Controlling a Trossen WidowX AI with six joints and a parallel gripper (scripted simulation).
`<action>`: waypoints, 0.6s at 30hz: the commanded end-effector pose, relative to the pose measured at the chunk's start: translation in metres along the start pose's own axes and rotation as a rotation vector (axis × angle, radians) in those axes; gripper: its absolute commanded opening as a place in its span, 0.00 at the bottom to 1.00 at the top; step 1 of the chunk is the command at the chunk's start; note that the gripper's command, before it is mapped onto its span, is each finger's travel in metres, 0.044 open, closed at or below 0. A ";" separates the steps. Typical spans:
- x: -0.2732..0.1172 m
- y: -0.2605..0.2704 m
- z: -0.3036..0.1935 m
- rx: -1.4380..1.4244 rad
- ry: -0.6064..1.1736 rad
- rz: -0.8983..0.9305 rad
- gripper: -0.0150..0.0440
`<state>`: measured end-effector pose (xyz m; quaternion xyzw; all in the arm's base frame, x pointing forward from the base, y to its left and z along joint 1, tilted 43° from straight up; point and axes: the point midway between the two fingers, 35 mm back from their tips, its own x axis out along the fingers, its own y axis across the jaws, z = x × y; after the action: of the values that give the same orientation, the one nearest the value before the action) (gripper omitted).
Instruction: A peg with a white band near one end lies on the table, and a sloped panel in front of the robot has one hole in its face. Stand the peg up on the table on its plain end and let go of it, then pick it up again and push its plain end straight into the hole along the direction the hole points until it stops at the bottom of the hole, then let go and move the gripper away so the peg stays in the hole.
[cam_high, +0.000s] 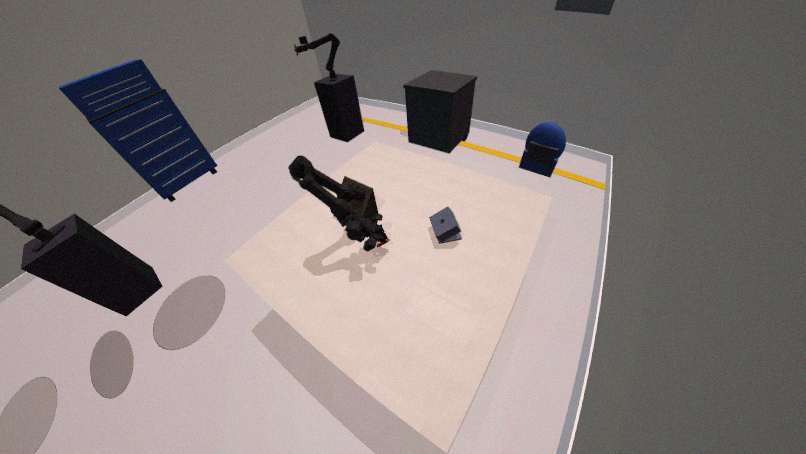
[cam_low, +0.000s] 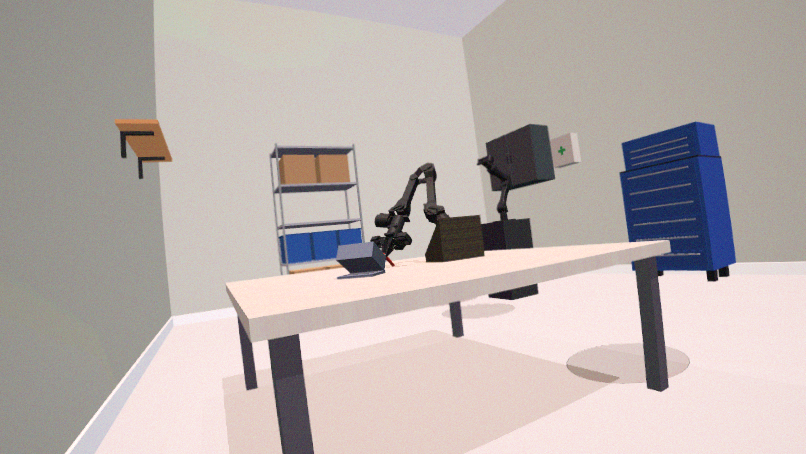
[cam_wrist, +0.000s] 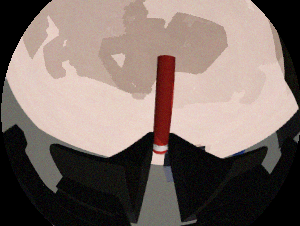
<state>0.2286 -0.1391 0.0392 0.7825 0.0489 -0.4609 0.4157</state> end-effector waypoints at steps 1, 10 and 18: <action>-0.003 -0.001 0.001 -0.004 0.041 0.001 0.34; -0.008 -0.001 0.004 -0.005 0.119 0.001 0.34; -0.012 -0.001 0.007 -0.005 0.188 0.001 0.34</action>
<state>0.2185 -0.1408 0.0456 0.8157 0.0804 -0.3978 0.4123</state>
